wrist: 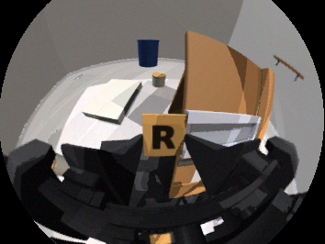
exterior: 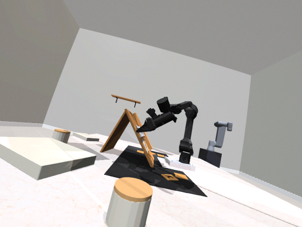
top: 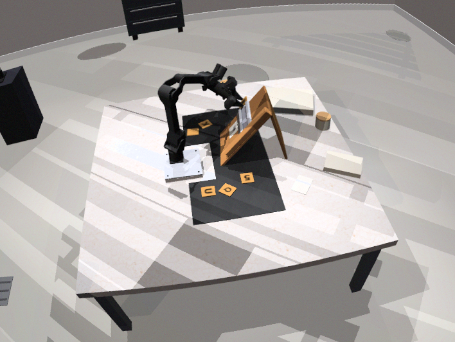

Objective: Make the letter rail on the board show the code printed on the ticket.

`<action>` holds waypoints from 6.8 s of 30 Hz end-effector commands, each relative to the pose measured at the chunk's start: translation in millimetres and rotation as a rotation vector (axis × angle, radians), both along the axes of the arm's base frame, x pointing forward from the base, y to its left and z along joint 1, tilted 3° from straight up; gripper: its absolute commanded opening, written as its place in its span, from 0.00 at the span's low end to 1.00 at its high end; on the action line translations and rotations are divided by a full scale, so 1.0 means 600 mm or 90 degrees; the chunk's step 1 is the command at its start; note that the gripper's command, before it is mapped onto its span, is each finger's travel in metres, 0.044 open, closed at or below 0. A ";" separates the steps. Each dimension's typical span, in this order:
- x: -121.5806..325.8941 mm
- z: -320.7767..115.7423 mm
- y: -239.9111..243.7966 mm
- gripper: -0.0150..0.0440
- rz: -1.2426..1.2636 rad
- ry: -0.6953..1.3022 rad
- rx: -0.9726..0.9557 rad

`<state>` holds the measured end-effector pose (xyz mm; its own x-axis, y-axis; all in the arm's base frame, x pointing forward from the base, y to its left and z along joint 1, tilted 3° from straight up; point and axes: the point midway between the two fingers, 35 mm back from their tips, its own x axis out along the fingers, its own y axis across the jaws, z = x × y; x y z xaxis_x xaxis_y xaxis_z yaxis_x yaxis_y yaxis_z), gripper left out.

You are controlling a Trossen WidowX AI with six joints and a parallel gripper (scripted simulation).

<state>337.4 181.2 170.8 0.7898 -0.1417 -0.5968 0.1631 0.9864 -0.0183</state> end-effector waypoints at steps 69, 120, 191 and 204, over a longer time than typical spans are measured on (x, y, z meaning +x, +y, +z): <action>-0.009 0.006 -0.060 0.25 0.002 -0.004 0.002; -0.017 0.006 -0.107 0.25 0.002 -0.004 0.000; -0.029 0.009 -0.187 0.25 0.002 -0.004 -0.003; -0.031 0.009 -0.200 0.25 0.002 -0.004 -0.004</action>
<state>319.2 63.5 173.3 0.7875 -0.1462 -0.5987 0.1624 0.9864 -0.0273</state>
